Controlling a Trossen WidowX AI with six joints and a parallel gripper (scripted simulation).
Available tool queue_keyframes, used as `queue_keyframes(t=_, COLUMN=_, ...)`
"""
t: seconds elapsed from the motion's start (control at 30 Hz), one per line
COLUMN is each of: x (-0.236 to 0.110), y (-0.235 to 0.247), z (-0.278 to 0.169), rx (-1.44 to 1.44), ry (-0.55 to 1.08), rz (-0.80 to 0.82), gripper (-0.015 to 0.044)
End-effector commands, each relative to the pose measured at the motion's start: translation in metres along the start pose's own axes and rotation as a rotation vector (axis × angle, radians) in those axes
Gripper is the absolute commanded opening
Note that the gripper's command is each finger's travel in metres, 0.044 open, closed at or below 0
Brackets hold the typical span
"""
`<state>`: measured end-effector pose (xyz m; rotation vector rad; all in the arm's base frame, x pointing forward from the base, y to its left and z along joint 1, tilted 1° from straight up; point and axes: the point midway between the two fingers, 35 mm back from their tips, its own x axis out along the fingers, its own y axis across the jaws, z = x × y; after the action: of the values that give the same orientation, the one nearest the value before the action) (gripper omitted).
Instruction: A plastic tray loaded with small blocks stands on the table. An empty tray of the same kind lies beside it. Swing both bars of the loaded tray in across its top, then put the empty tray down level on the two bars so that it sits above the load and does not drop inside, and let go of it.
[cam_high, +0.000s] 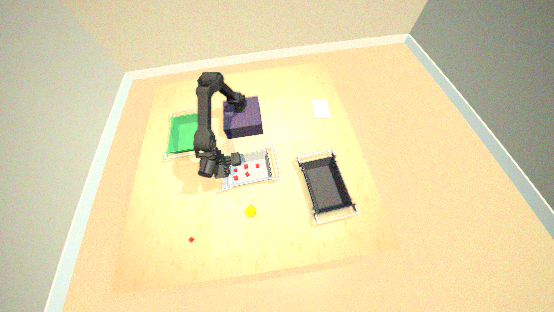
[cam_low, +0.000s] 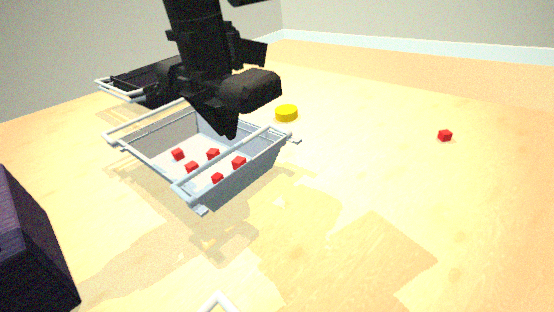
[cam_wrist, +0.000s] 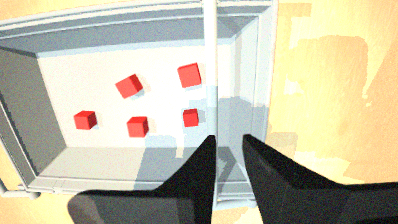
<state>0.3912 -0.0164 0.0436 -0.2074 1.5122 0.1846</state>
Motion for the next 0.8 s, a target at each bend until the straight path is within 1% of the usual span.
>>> queue_keyframes(t=0.0, x=0.0, y=0.0, z=0.0, rx=0.0, ry=-0.002, rz=-0.001, gripper=0.0082)
queue_keyframes(t=0.37, x=0.0, y=0.0, z=0.0, rx=0.0, ry=-0.002, rz=-0.001, gripper=0.0082)
queue_keyframes(t=0.43, x=-0.007, y=-0.001, z=0.002, rx=0.0, ry=-0.002, rz=-0.001, gripper=0.0082)
queue_keyframes(t=0.57, x=-0.045, y=-0.002, z=0.007, rx=0.0, ry=-0.002, rz=-0.001, gripper=0.0082)
queue_keyframes(t=0.77, x=-0.128, y=0.0, z=0.001, rx=0.0, ry=-0.001, rz=0.0, gripper=0.0082)
